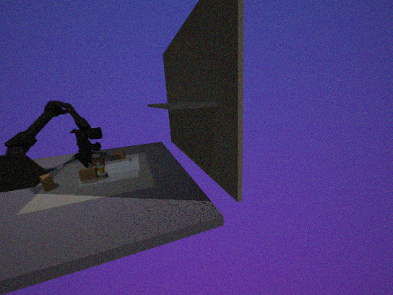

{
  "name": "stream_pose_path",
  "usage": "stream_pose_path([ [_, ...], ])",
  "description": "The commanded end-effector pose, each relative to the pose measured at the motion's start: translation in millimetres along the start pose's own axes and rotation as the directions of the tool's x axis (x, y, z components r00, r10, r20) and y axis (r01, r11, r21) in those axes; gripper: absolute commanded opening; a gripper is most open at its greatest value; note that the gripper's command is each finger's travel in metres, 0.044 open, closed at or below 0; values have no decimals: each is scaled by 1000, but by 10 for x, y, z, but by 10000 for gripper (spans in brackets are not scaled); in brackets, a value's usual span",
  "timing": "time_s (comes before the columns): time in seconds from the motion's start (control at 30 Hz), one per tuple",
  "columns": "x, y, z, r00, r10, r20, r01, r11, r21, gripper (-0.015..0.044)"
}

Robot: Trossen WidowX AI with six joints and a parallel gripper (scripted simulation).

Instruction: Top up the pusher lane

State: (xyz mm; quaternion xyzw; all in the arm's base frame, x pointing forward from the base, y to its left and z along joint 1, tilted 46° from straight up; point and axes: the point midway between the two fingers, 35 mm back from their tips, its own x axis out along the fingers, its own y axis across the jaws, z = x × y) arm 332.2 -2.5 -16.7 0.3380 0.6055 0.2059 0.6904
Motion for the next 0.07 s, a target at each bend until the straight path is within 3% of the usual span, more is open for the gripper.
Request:
stream_pose_path([
  [0.0, 3, -14, -170, 1000, 1, -5, -1, 1000, 5, 306],
  [0.03, 2, -15, -203, 1000, 1, -5, -1, 1000, 5, 306],
])
